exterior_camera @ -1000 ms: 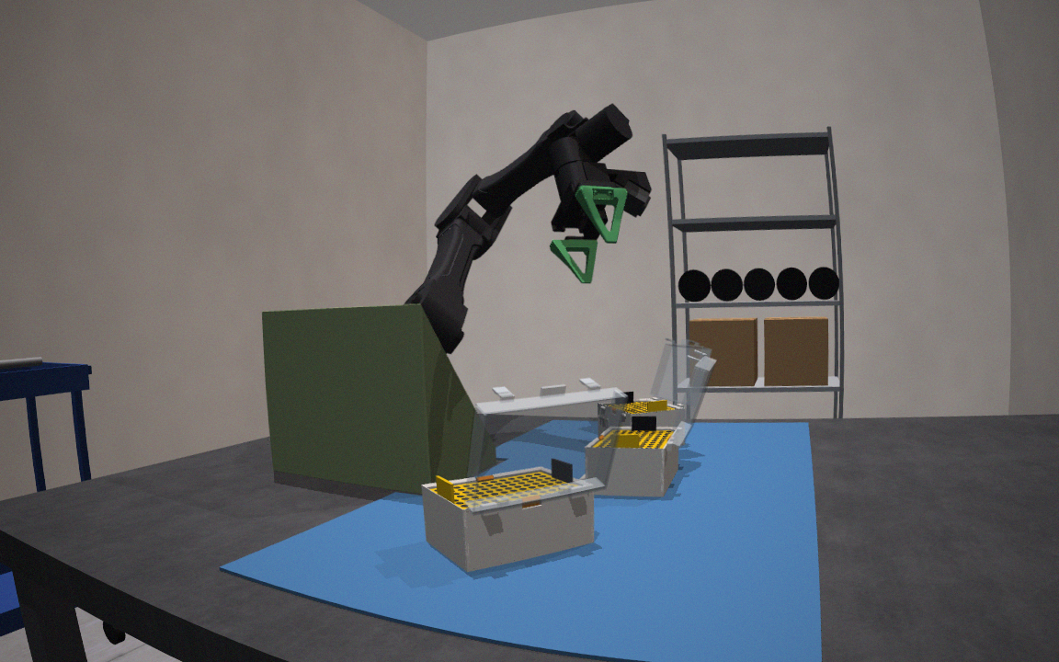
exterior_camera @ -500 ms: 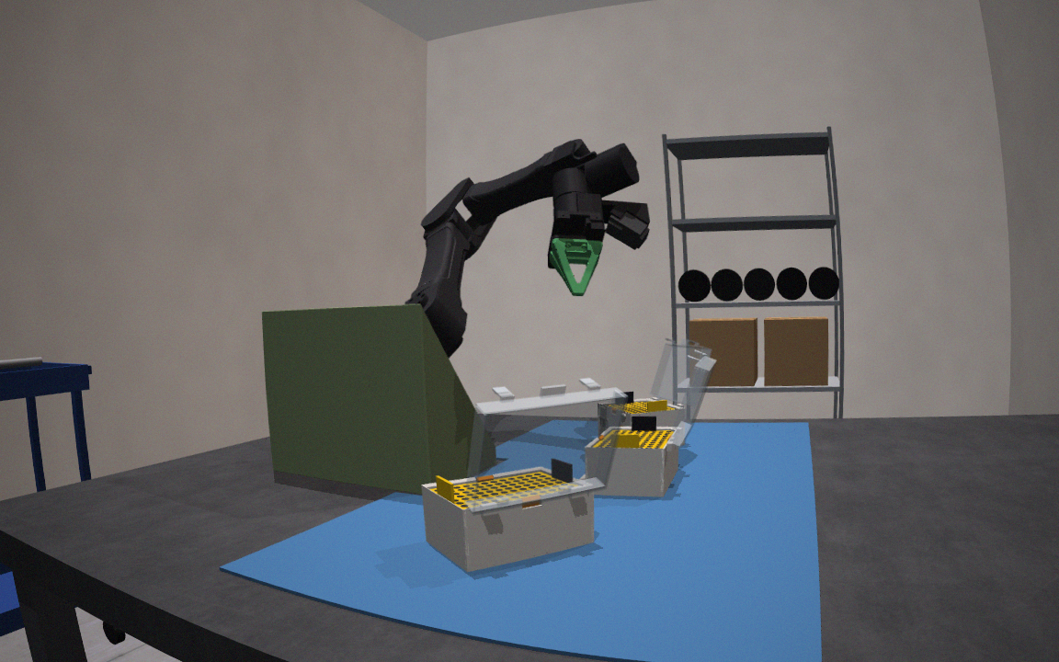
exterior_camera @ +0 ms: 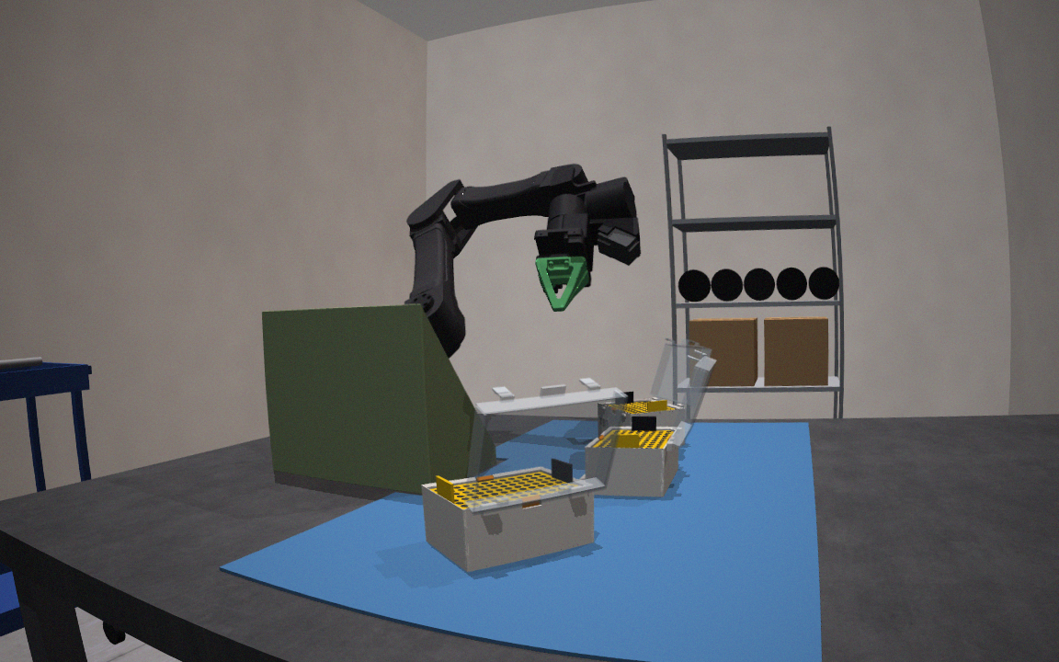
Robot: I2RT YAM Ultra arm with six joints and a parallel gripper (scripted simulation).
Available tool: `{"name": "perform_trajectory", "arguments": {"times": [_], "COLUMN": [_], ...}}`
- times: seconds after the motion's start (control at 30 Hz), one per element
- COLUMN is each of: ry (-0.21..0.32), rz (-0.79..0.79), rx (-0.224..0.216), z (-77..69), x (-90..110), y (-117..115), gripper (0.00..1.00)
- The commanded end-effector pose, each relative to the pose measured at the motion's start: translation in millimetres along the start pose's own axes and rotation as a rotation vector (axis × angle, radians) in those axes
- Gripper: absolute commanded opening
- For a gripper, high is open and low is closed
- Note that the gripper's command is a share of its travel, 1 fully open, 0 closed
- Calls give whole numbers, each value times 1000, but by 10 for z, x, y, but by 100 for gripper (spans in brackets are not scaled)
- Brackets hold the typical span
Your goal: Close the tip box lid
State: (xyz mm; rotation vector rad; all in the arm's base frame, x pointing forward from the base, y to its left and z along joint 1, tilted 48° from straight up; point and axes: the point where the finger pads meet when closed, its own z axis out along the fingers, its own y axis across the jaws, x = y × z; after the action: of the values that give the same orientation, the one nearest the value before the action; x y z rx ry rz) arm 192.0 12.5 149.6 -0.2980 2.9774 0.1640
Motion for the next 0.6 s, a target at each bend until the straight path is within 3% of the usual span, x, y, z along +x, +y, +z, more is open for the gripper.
{"name": "perform_trajectory", "arguments": {"times": [0.0, 0.1, 0.17, 0.57], "ry": [-27, -16, -16, 24], "rz": [141, 140, 140, 133], "rx": [94, -5, -5, -403], "z": [-5, 60, 60, 318], "x": [-13, -142, -142, -657], "y": [-121, -163, -163, -334], "gripper": [0, 0, 0, 0]}}
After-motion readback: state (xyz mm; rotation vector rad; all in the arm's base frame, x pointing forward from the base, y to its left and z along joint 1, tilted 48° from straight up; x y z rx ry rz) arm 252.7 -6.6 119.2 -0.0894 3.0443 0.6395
